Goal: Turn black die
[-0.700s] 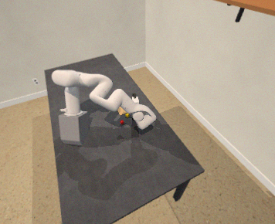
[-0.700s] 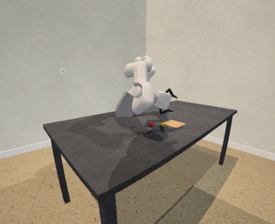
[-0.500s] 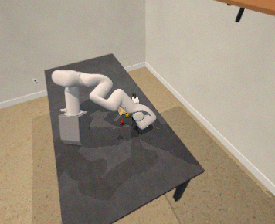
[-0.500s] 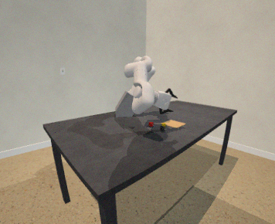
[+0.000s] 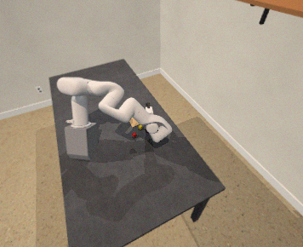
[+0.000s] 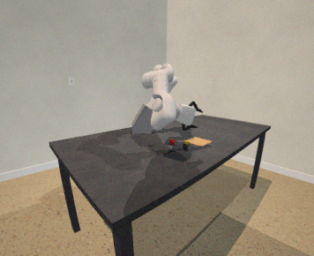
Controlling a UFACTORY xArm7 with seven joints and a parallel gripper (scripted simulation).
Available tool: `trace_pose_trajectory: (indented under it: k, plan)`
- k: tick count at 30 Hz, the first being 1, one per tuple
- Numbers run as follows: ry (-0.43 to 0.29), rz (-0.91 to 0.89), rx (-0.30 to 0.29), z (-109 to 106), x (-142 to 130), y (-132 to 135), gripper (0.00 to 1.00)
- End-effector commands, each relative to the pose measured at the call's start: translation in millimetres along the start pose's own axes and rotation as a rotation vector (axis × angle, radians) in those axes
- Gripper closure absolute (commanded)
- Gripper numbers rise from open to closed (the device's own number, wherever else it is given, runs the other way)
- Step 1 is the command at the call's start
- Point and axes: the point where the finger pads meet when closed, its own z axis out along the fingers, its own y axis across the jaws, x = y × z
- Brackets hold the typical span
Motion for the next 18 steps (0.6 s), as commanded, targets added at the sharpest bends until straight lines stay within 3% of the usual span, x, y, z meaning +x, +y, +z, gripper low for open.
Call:
trace_pose_trajectory:
  k: [1, 11, 13, 15, 18]
  plan:
    - [0.036, -0.098, 0.137, 8, 0, -1, 0.0]
    - [0.121, -0.277, 0.373, 13, 6, -12, 0.0]
    - [0.121, -0.277, 0.373, 13, 6, -12, 0.0]
    - [0.158, -0.346, 0.459, 11, 9, -16, 0.0]
    - [0.188, -0.397, 0.521, 9, 11, -20, 0.0]
